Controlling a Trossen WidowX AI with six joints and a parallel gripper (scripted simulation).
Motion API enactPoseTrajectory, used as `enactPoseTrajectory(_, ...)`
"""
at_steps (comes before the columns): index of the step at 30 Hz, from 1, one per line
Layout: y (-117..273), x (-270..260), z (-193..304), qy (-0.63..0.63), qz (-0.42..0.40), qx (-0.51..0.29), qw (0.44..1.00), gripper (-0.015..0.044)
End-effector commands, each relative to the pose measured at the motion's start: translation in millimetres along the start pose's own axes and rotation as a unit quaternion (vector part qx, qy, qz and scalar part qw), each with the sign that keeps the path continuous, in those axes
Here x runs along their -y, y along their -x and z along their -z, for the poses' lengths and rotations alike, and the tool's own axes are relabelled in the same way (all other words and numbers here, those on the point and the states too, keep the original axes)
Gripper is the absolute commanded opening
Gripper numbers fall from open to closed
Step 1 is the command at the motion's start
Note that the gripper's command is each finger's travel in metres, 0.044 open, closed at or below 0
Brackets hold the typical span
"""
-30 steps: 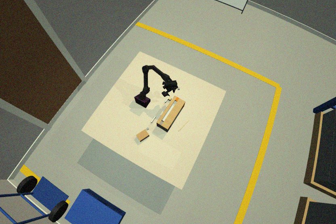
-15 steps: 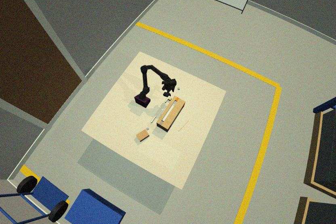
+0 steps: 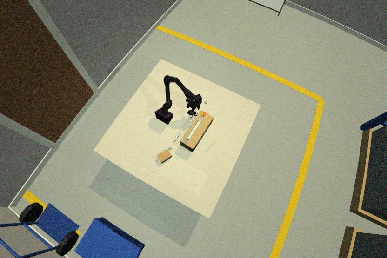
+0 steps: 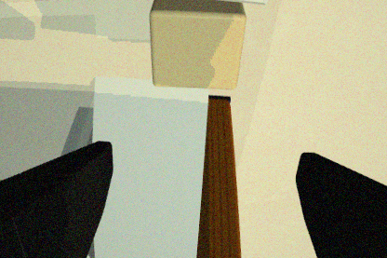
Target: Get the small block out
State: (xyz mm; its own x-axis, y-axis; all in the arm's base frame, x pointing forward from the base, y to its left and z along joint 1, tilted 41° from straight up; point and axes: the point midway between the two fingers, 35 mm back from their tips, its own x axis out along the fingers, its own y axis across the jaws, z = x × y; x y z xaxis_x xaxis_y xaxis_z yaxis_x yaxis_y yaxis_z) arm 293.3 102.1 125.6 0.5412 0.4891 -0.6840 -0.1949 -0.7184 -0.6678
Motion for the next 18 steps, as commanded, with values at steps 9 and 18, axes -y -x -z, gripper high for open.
enactPoseTrajectory(9, -20.6, -2.6, -7.7, -0.003, -0.003, 0.001, 1.0, 0.0285)
enactPoseTrajectory(18, -34.3, -3.0, -13.3, -0.003, -0.003, 0.001, 1.0, 0.0285)
